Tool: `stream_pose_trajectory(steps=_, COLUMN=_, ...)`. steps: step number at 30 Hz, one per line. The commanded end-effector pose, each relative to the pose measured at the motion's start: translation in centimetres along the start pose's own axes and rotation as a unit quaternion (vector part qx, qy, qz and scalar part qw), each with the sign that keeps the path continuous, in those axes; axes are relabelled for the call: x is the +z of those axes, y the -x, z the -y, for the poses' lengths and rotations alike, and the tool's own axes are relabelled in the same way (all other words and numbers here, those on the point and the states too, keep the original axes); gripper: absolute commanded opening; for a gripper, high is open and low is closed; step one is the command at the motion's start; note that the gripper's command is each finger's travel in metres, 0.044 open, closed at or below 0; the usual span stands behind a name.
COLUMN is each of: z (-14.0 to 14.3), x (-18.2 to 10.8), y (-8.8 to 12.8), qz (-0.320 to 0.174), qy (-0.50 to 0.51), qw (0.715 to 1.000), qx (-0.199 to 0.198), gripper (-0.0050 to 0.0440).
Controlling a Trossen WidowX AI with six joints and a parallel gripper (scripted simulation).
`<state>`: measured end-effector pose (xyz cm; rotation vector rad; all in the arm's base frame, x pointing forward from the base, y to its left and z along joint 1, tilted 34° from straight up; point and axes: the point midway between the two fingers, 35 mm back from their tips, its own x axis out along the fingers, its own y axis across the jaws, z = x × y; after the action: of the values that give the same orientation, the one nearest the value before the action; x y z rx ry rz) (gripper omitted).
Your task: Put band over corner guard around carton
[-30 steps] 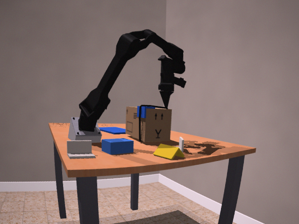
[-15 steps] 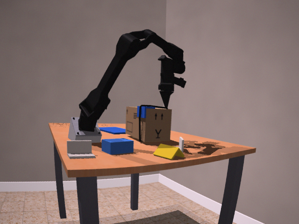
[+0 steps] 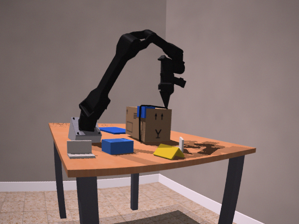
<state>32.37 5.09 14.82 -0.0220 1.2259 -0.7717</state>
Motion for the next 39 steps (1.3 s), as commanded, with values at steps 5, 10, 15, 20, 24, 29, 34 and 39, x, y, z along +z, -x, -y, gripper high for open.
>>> stream_pose_trajectory(steps=5, z=-0.2, x=0.1, y=2.3, qz=-0.001, qy=-0.001, qw=1.000, qx=-0.004, gripper=0.0000)
stream_pose_trajectory(steps=10, z=-0.1, x=0.0, y=4.0, qz=0.000, qy=-0.002, qw=1.000, qx=0.000, gripper=0.0000)
stream_pose_trajectory(steps=15, z=-0.1, x=0.1, y=4.0, qz=0.001, qy=-0.002, qw=1.000, qx=0.001, gripper=0.0000)
stream_pose_trajectory(steps=20, z=0.1, x=0.0, y=3.7, qz=0.002, qy=-0.001, qw=1.000, qx=-0.001, gripper=0.0000)
stream_pose_trajectory(steps=24, z=0.1, x=0.0, y=3.7, qz=0.002, qy=-0.001, qw=1.000, qx=-0.001, gripper=0.0000)
stream_pose_trajectory(steps=29, z=0.1, x=0.0, y=3.6, qz=0.000, qy=0.000, qw=1.000, qx=-0.003, gripper=0.0024)
stream_pose_trajectory(steps=34, z=0.1, x=0.0, y=3.6, qz=0.000, qy=0.000, qw=1.000, qx=-0.003, gripper=0.0144)
stream_pose_trajectory(steps=39, z=0.1, x=0.0, y=3.6, qz=0.000, qy=0.000, qw=1.000, qx=-0.003, gripper=0.0264)
